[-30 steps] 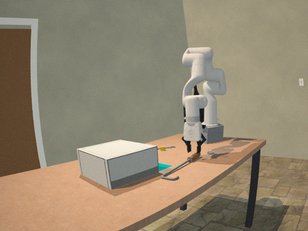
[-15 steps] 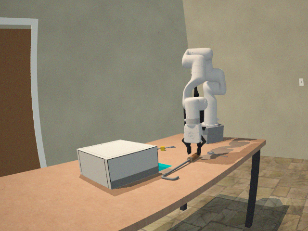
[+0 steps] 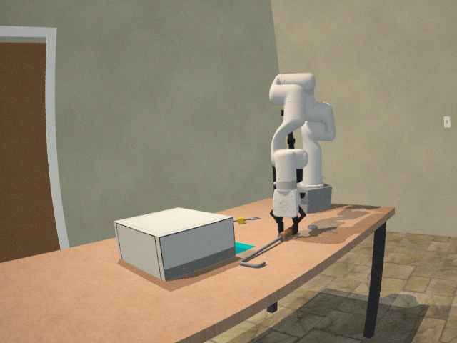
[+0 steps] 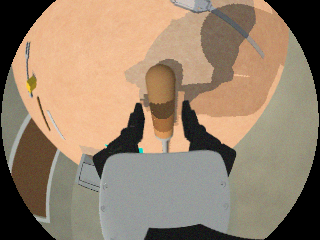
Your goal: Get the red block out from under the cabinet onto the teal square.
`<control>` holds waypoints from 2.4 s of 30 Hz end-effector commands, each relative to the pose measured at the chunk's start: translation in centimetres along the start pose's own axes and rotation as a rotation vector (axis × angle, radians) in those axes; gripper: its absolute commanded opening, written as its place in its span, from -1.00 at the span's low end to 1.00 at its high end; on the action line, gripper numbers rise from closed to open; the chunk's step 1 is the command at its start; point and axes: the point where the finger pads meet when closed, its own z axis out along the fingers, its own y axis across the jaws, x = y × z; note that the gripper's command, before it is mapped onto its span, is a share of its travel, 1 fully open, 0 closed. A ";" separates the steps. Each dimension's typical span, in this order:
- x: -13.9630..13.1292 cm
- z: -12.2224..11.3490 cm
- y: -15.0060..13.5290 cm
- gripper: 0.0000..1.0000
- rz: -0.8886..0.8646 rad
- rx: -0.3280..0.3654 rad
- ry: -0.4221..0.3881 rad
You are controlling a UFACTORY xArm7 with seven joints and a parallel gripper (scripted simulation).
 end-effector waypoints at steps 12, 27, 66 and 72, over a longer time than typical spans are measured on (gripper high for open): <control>-0.2 1.1 0.0 0.17 0.000 -0.001 -0.005; -0.2 1.2 0.0 0.17 0.000 -0.001 -0.005; -0.2 1.2 0.0 -1.00 0.000 -0.001 -0.005; -0.2 1.2 0.0 -1.00 0.000 -0.001 -0.005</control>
